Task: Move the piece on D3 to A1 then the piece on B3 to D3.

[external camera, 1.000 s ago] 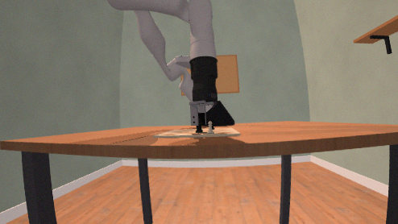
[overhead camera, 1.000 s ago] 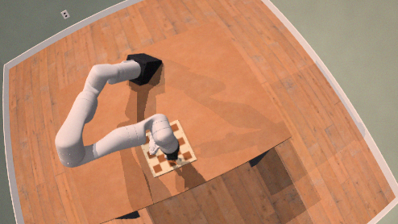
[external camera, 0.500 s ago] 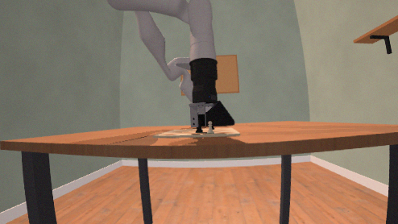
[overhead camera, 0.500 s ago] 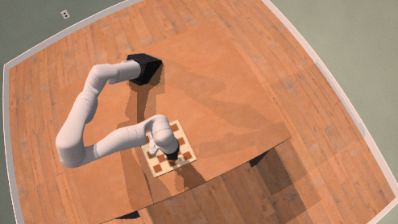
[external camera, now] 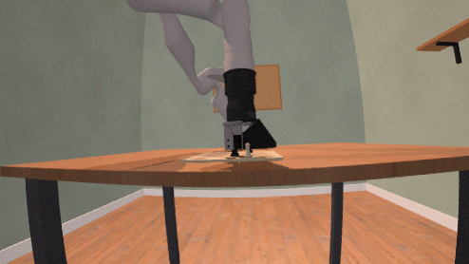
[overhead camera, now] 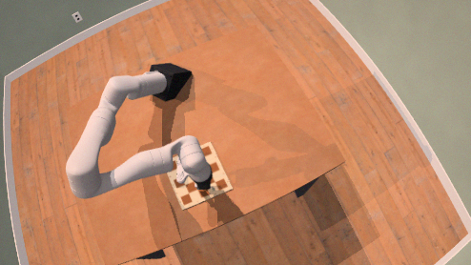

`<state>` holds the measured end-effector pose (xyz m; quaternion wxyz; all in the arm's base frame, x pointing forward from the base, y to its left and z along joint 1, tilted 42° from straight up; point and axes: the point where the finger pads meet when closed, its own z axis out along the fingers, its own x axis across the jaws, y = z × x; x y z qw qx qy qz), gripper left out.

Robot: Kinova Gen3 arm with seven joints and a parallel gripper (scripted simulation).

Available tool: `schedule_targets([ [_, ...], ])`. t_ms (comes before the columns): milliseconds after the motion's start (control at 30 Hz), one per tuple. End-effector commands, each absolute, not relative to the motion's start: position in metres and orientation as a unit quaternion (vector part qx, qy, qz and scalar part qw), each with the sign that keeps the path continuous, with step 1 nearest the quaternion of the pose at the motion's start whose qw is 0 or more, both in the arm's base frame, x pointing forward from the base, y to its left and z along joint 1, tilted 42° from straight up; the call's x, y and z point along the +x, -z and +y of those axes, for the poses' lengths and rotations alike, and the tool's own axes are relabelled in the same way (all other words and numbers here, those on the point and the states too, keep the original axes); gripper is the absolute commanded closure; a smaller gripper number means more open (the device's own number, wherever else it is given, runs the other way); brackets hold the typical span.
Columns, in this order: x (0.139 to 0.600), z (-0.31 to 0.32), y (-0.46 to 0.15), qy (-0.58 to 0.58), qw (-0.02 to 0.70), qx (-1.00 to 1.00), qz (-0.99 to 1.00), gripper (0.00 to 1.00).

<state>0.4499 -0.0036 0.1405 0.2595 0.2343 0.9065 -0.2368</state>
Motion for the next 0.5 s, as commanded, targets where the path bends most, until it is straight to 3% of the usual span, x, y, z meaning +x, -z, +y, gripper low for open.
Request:
schedule_targets([
  [0,0.4516,-0.0057,-0.14,0.236,0.262,0.236,0.906,0.27],
  [367,0.4516,-0.0057,-0.14,0.236,0.262,0.236,0.906,0.27],
  [400,0.4516,-0.0057,-0.14,0.236,0.262,0.236,0.906,1.0],
  [467,0.4516,-0.0057,-0.14,0.236,0.262,0.236,0.906,1.0],
])
